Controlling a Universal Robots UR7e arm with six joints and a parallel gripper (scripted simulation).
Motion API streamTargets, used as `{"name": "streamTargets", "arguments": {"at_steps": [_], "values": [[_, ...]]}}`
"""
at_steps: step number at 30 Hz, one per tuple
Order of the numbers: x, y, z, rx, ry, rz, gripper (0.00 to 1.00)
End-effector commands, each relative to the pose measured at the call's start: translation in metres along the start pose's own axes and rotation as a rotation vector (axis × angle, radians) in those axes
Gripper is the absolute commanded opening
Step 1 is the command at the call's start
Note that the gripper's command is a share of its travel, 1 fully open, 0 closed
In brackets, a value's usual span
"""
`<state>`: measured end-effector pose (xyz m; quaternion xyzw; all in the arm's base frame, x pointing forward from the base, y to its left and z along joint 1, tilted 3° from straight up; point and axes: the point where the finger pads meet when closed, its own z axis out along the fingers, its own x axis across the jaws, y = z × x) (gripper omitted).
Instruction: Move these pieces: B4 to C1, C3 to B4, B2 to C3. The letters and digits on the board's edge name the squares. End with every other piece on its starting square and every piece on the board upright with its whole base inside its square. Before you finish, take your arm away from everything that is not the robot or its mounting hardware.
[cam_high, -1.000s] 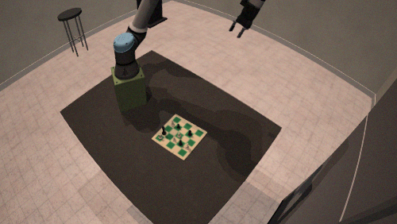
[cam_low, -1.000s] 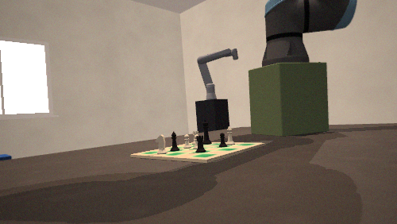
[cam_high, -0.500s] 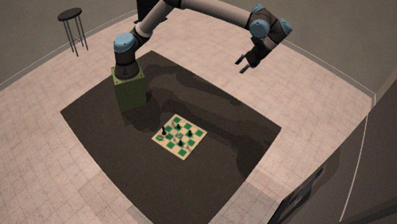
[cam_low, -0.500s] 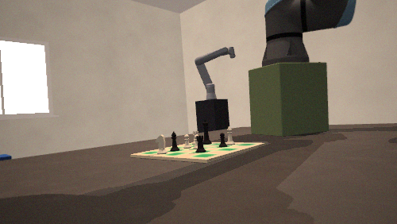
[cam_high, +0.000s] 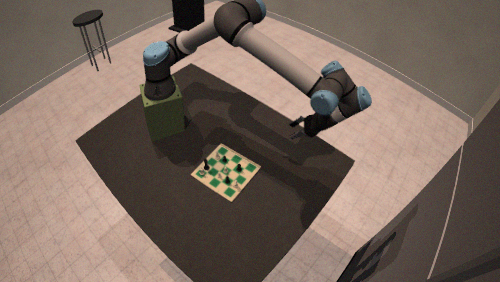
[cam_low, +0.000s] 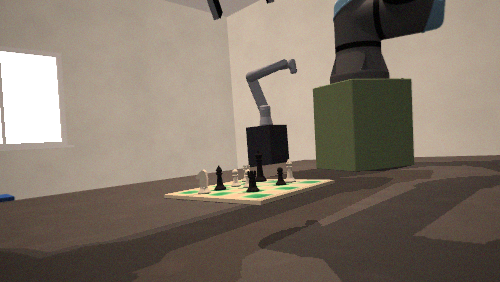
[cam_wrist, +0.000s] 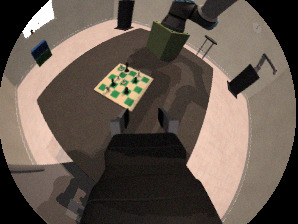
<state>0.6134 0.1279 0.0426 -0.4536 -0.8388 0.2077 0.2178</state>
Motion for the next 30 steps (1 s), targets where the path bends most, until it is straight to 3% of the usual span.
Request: {"name": "streamTargets", "arguments": {"at_steps": [1,8,10,18,24,30], "values": [[-0.052,0.012,0.043,0.049,0.051,0.125,1.00],[-0.110,0.017,0.110,0.117,0.118,0.281,1.00],[-0.110,0.017,0.110,0.117,0.118,0.281,1.00],[-0.149,0.016,0.164,0.171,0.168,0.395,1.00],[-0.163,0.014,0.187,0.194,0.188,0.439,1.00],[-0.167,0.014,0.194,0.202,0.194,0.454,1.00]]}}
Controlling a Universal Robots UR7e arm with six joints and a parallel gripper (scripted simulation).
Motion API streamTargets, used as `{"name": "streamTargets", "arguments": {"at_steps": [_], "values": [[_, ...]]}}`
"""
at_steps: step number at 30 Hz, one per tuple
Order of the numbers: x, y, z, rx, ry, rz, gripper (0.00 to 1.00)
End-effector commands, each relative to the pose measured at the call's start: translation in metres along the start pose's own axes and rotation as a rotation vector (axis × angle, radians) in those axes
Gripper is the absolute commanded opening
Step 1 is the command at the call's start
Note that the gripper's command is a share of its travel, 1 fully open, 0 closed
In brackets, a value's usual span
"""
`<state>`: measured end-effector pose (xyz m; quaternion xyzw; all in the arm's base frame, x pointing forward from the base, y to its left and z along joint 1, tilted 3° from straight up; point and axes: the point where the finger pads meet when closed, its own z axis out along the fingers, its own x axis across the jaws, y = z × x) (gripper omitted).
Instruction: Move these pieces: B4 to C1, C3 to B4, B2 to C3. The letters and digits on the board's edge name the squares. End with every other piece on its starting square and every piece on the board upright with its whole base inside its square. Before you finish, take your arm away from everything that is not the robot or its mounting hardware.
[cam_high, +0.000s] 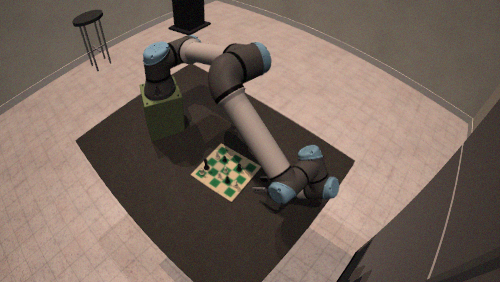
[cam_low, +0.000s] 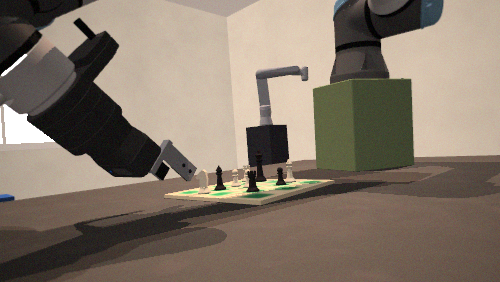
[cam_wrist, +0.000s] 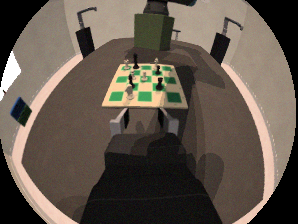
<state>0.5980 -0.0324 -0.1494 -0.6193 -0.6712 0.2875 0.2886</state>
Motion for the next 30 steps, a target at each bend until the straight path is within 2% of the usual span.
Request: {"name": "streamTargets", "arguments": {"at_steps": [1,30], "values": [[-0.0054,0.0031,0.0043,0.005,0.005,0.016,1.00],[-0.0070,0.0040,0.0063,0.007,0.007,0.020,1.00]]}}
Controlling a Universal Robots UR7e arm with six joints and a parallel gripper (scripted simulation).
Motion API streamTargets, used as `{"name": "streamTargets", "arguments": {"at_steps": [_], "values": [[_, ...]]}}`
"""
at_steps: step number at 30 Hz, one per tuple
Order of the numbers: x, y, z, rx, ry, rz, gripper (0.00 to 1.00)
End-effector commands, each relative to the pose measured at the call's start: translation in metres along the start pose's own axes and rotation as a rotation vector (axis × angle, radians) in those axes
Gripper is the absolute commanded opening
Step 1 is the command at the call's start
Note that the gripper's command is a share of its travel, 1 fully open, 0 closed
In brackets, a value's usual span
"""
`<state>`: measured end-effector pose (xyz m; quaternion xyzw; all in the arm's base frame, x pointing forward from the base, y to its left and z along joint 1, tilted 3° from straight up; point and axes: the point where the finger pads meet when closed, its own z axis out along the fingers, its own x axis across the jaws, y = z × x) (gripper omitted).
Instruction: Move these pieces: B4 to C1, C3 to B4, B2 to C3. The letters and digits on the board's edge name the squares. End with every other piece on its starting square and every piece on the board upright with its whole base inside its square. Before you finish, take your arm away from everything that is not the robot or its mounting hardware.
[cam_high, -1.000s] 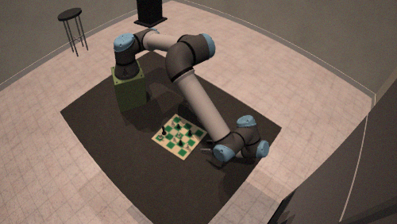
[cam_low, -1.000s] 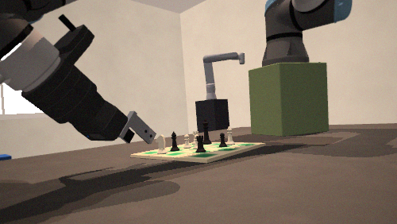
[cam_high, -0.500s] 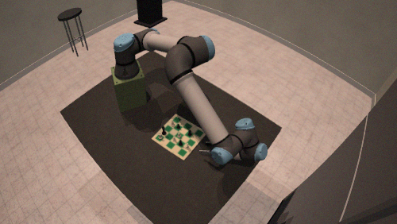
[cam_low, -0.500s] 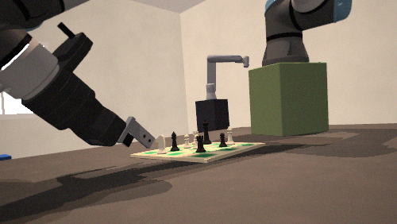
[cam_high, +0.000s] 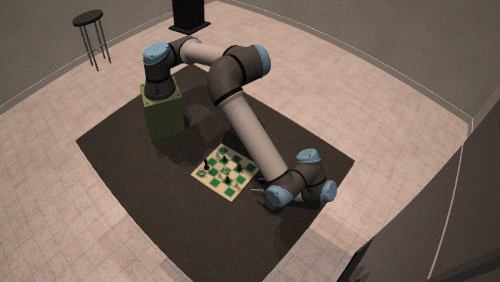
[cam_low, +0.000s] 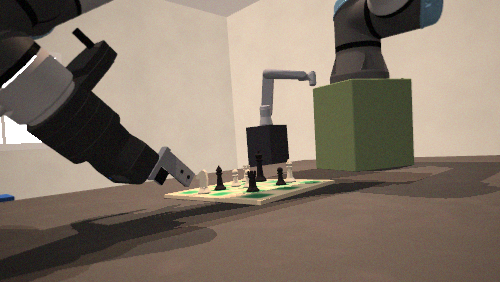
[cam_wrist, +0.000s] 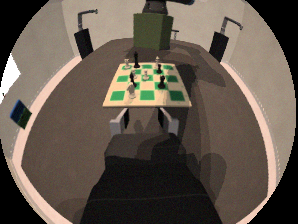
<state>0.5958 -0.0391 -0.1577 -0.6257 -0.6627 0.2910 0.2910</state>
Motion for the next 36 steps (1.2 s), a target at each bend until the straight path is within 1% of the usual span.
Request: {"name": "streamTargets", "arguments": {"at_steps": [1,26,29,33,35,36], "values": [[0.000,0.000,-0.001,-0.002,0.000,0.000,1.00],[0.000,-0.001,-0.002,-0.002,0.000,0.000,1.00],[0.000,-0.007,-0.007,-0.001,0.000,0.000,1.00],[-0.001,-0.023,-0.020,-0.001,0.000,0.000,1.00],[-0.001,-0.023,-0.020,-0.001,0.000,0.000,1.00],[-0.001,-0.028,-0.024,-0.001,0.000,0.000,1.00]]}}
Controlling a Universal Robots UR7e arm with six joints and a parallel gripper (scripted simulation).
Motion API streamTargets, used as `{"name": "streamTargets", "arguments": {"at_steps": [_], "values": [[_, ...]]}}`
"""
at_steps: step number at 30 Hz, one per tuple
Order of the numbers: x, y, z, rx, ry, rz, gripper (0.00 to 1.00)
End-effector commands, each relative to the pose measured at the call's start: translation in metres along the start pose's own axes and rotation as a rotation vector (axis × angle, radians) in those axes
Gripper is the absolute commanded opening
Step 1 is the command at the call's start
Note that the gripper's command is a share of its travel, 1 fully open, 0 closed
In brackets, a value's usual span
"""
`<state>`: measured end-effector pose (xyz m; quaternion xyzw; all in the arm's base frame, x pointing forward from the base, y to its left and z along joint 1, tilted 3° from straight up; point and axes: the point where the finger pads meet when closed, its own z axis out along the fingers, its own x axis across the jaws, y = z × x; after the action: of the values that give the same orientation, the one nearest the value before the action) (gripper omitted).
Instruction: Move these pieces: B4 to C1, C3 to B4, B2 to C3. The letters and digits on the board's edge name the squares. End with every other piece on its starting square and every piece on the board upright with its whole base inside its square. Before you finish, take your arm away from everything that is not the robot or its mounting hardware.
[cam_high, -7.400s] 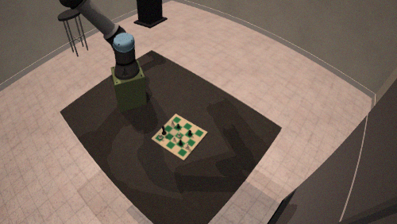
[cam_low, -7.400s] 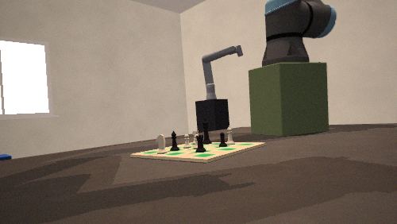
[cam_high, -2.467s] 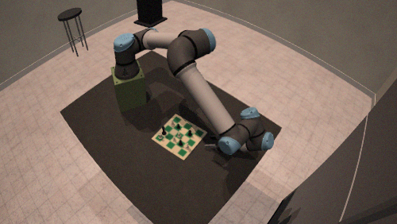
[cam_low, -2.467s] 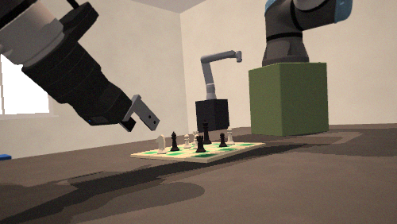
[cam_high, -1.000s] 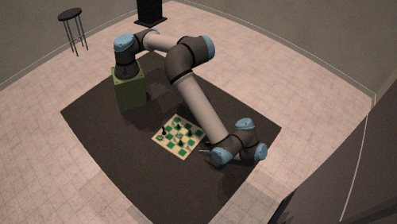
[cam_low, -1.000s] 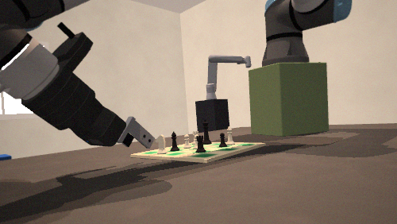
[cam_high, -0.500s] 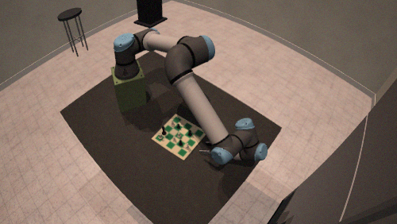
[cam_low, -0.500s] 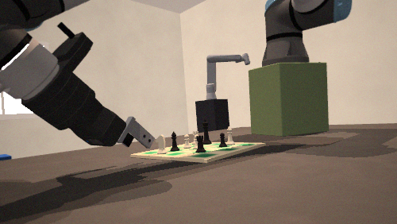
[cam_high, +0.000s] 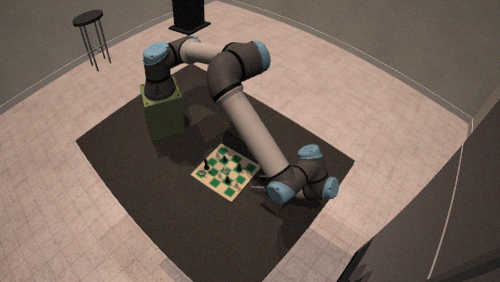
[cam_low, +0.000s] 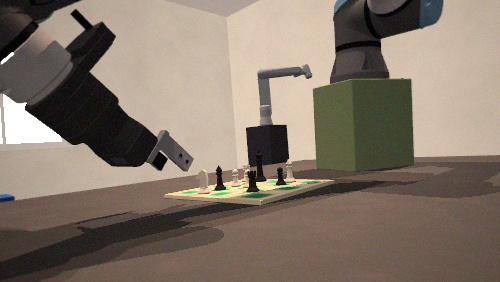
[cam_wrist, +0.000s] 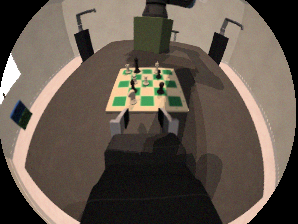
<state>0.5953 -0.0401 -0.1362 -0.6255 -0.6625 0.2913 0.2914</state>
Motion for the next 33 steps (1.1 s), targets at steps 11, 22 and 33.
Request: {"name": "streamTargets", "arguments": {"at_steps": [11,22,33], "values": [[-0.002,-0.052,-0.045,-0.002,0.000,0.000,1.00],[-0.003,-0.051,-0.045,-0.008,0.000,0.000,1.00],[-0.006,-0.051,-0.043,-0.043,0.010,-0.014,1.00]]}}
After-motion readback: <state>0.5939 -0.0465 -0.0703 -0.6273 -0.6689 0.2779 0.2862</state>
